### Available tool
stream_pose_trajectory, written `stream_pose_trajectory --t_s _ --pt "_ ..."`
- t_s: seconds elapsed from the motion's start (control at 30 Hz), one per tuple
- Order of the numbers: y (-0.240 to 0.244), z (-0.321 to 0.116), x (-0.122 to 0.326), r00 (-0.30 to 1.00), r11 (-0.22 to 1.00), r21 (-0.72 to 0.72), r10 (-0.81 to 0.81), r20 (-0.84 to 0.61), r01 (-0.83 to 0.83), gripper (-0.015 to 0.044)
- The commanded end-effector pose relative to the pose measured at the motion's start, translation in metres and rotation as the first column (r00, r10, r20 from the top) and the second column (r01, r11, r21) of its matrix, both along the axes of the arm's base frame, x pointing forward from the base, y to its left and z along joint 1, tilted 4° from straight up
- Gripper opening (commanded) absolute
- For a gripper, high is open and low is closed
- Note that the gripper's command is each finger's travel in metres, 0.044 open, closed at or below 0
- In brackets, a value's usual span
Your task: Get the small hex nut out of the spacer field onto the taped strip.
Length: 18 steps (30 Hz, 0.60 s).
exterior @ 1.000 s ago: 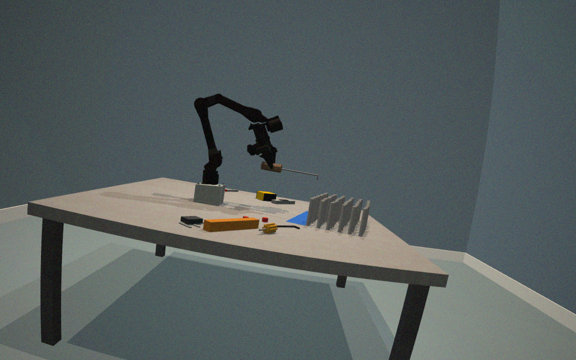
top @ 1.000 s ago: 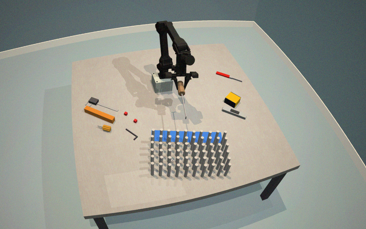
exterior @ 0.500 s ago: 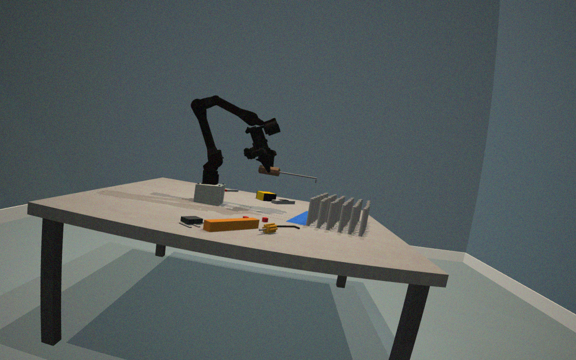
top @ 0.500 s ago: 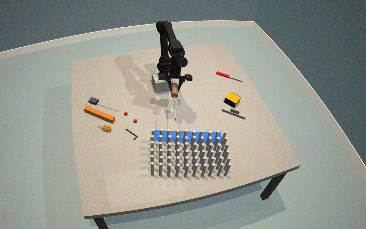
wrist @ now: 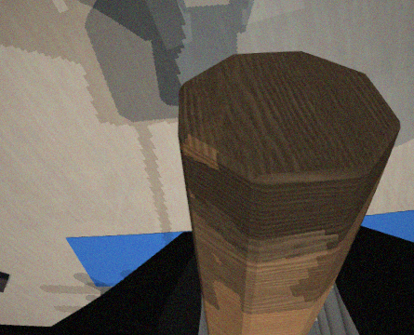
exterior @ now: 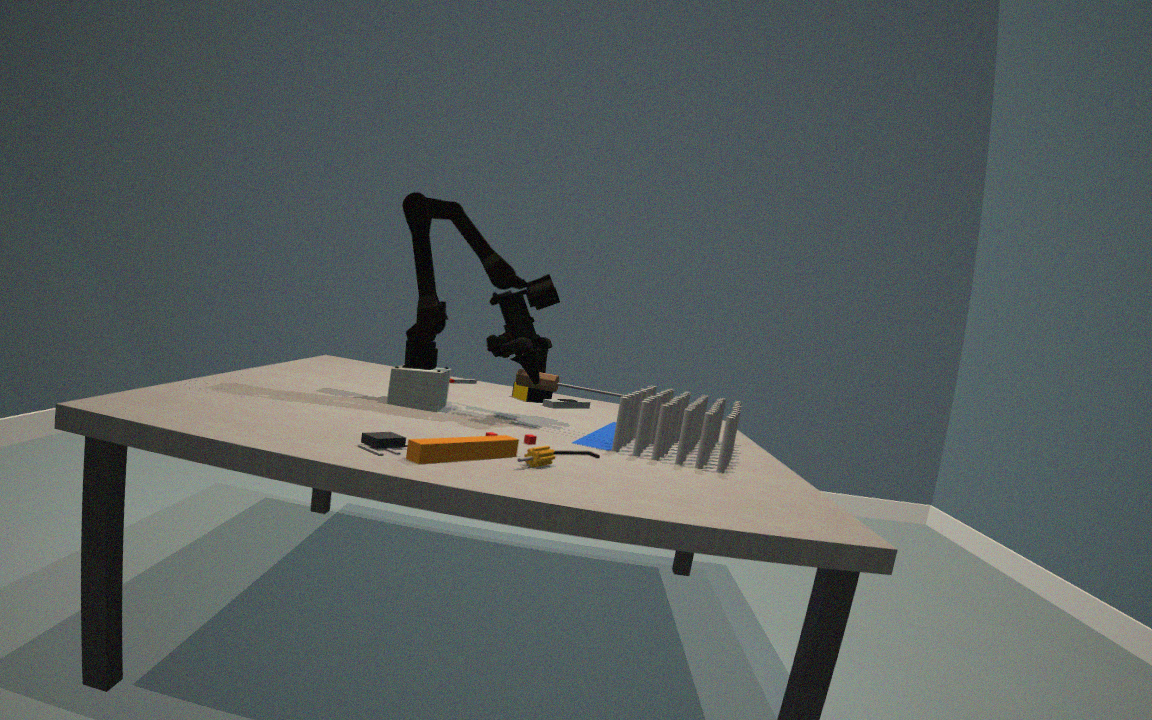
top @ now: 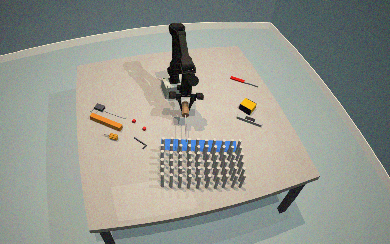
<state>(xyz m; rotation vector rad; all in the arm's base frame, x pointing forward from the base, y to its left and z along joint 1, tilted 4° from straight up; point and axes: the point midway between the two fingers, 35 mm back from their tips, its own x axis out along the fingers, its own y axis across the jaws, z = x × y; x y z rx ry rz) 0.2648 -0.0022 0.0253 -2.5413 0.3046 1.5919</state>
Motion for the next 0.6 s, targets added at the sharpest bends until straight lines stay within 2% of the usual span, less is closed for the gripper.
stream_pose_trajectory --t_s 0.0,0.27,0.57 --pt "-0.001 -0.024 -0.007 1.000 1.000 -0.006 -0.004 -0.010 0.004 0.0000" --pt "-0.002 -0.059 -0.023 1.000 1.000 -0.006 -0.006 -0.009 0.006 0.0000" --pt "-0.003 -0.061 -0.022 1.000 1.000 -0.006 -0.006 -0.008 0.006 0.0000"
